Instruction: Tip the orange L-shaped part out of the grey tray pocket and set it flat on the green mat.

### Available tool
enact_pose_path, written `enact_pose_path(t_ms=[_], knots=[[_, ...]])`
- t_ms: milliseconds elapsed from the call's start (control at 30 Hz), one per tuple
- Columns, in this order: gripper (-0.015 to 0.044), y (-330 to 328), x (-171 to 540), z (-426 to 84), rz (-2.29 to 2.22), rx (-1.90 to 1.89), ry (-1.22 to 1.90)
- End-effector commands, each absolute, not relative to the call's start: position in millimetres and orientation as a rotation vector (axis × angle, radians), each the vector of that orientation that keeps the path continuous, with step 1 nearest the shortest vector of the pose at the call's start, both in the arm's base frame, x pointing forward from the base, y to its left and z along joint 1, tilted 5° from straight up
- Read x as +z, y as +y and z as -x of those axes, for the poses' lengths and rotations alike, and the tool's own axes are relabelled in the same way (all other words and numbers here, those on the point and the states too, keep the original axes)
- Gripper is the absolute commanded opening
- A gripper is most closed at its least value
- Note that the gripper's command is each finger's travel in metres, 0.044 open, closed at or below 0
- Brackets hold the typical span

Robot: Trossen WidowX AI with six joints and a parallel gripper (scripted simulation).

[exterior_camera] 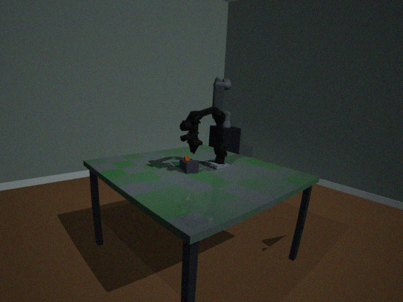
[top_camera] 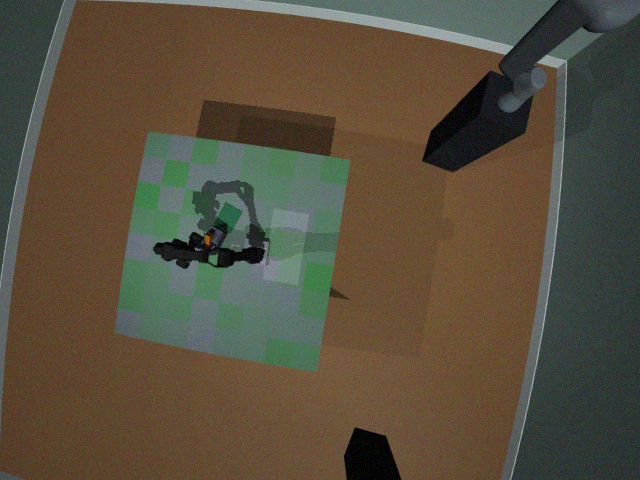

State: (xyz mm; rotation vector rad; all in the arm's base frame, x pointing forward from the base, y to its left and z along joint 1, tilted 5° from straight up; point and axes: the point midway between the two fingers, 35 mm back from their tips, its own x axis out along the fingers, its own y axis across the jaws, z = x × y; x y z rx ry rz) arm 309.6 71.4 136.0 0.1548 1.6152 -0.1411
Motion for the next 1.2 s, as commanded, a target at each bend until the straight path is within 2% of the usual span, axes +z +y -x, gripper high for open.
enact_pose_path(t_ms=[0,100,633,767,1167], knots=[[0.0206,70.8,135.1,-309.7,-0.145,-0.131,1.616],[0.028,64.7,135.4,-310.1,-0.051,-0.034,1.62],[0.028,-0.8,138.0,-306.8,0.933,0.99,1.395],[0.028,-6.6,138.2,-305.8,1.042,1.104,1.337],[0.028,-6.8,138.2,-305.8,1.048,1.111,1.333]])
